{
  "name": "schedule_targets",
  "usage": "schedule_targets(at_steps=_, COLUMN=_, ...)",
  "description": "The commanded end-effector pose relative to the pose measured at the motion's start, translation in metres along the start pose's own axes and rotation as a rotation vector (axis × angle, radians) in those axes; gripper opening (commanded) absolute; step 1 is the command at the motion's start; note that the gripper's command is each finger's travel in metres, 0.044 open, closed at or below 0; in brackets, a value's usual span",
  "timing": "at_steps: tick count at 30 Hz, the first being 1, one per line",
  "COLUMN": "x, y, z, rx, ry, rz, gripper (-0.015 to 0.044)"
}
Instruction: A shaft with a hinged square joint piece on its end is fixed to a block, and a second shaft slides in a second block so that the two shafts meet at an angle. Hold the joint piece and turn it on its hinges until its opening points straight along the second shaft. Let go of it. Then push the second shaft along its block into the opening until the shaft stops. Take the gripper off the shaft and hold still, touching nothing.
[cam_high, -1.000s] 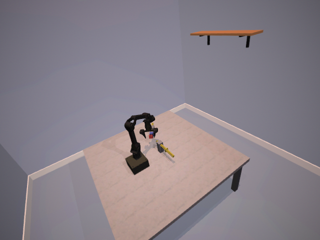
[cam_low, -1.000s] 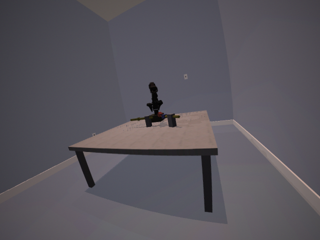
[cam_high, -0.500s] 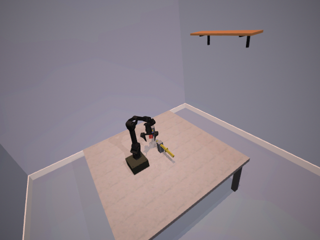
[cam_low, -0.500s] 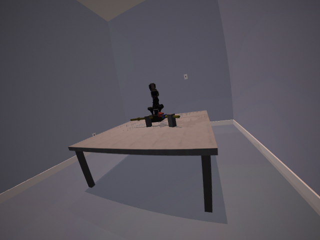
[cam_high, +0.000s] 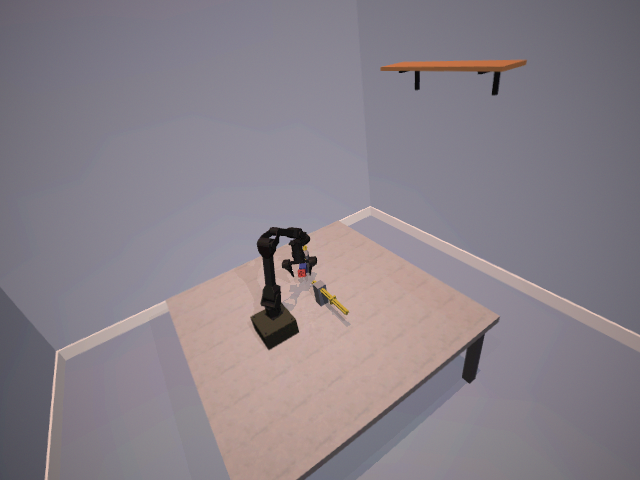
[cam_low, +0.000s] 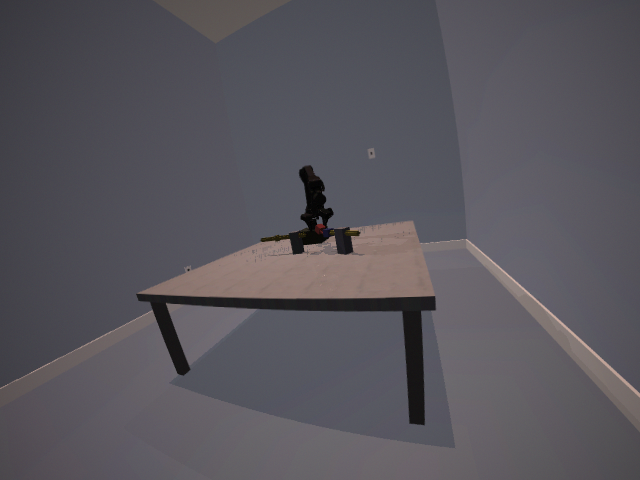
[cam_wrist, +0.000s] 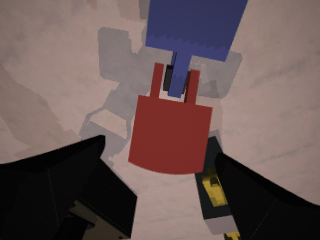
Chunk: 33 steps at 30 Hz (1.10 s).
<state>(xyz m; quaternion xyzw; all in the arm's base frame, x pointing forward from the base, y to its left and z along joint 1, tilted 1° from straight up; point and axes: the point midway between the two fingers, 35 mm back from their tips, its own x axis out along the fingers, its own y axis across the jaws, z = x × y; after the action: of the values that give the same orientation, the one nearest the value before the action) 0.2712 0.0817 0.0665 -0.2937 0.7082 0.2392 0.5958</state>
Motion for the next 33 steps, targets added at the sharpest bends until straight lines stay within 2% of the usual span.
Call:
schedule_targets(at_steps=1, x=-0.002, y=0.001, z=0.008, rx=0.003, ry=-0.005, rz=0.004, gripper=0.044)
schedule_targets(at_steps=22, x=0.027, y=0.0, z=0.009, rx=0.003, ry=-0.004, rz=0.004, gripper=0.044)
schedule_targets(at_steps=31, x=0.027, y=0.0, z=0.009, rx=0.003, ry=-0.004, rz=0.004, gripper=0.0204)
schedule_targets(at_steps=33, x=0.027, y=0.0, z=0.009, rx=0.003, ry=-0.004, rz=0.004, gripper=0.0182)
